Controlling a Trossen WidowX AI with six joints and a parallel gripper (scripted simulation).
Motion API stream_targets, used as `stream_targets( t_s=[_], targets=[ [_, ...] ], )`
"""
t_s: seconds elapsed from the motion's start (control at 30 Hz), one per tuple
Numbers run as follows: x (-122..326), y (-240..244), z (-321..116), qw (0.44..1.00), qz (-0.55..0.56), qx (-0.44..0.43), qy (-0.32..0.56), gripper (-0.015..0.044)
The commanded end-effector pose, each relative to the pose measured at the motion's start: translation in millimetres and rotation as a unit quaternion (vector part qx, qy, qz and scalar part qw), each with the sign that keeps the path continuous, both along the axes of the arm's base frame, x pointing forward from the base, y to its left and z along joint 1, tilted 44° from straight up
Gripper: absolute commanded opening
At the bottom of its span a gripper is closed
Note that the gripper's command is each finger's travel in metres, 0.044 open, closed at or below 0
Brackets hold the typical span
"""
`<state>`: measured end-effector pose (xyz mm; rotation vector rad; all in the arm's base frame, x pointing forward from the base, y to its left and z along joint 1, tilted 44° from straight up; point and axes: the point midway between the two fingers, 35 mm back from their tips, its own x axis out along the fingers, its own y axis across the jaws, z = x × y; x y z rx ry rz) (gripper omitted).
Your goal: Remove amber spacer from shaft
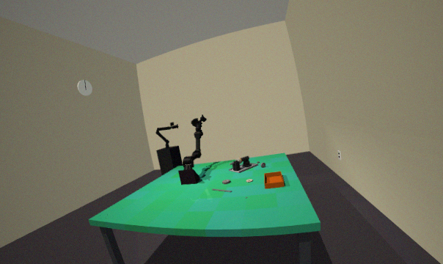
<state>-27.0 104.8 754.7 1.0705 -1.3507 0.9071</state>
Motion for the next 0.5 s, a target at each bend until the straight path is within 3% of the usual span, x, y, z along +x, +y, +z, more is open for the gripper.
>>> stream_targets(
  t_s=[0.0,0.23,0.47],
  targets=[
    [18.0,-62.1,-1.4,0.997,0.025,0.068,0.033,0.044],
    [70.2,-155.5,-19.2,0.973,0.082,0.179,0.122,0.044],
    [150.4,-233.0,-65.1,0.916,0.152,0.285,0.238,0.044]
  ],
)
